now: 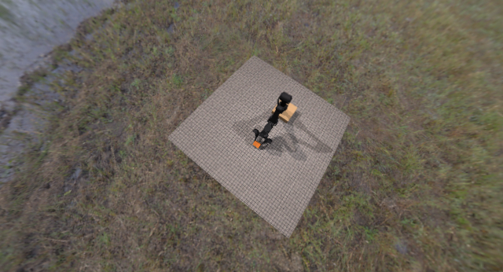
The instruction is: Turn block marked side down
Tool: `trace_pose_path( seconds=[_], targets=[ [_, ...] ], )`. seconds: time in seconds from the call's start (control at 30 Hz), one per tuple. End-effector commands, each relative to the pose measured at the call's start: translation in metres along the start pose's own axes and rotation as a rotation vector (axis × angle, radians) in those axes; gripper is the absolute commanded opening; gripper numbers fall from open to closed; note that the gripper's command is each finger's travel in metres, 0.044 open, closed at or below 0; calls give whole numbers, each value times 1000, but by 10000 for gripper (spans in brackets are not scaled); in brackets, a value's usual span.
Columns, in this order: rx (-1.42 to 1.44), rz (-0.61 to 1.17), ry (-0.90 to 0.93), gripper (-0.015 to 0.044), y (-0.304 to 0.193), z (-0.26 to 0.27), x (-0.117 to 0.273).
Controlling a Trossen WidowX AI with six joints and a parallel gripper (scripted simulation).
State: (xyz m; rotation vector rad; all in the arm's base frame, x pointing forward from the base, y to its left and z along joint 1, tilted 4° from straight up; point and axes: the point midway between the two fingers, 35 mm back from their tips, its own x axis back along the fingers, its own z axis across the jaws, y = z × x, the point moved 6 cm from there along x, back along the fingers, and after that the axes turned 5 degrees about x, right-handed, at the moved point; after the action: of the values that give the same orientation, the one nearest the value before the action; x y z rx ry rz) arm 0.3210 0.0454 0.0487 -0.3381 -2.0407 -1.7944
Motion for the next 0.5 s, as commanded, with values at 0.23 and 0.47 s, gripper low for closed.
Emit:
trace_pose_path(
  seconds=[0.23,0.47],
  targets=[
    [4,-89,-15,0,-25,1,13],
    [2,-157,-22,0,-29,0,23]
  ],
)
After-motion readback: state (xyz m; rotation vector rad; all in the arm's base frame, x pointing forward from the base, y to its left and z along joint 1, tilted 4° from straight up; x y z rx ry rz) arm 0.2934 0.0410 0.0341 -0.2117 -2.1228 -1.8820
